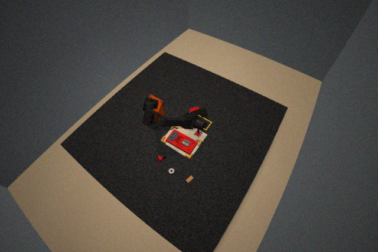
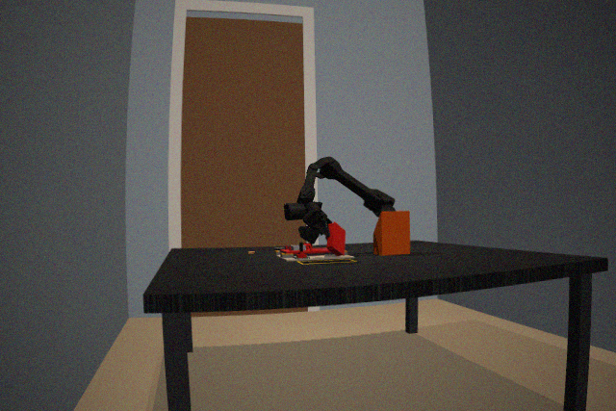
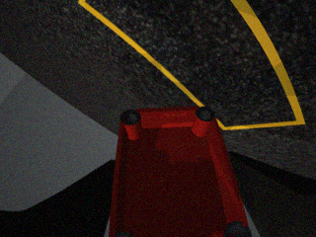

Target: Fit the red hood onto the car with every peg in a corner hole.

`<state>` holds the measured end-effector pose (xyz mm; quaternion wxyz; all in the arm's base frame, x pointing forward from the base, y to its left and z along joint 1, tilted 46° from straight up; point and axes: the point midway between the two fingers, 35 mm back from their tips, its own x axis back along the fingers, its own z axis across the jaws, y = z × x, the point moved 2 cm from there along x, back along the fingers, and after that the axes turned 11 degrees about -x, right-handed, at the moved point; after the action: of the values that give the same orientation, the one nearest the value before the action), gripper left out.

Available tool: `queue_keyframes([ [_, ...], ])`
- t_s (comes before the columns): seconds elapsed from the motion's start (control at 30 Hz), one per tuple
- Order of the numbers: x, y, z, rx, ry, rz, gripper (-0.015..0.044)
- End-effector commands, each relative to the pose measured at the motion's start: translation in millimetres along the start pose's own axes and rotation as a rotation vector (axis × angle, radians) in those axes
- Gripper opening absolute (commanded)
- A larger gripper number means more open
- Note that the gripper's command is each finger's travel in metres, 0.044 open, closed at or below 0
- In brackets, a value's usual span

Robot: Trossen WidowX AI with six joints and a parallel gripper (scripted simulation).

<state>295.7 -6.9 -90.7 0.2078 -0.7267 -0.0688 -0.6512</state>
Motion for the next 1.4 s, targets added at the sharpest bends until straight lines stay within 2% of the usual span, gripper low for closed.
queue_keyframes([
  [0.0,-3,7,-3,-0.126,-0.002,-0.002,0.0000],
  [0.4,-9,33,-16,-0.541,-0.003,-0.003,0.0000],
  [0.6,-7,22,-7,-0.460,0.005,0.000,0.0000],
  [1.17,-7,27,-11,-0.495,0.008,0.007,0.0440],
  [1.27,-5,27,-10,-0.498,0.008,0.007,0.0440],
  [1.37,14,25,-5,-0.518,0.007,0.005,0.0440],
])
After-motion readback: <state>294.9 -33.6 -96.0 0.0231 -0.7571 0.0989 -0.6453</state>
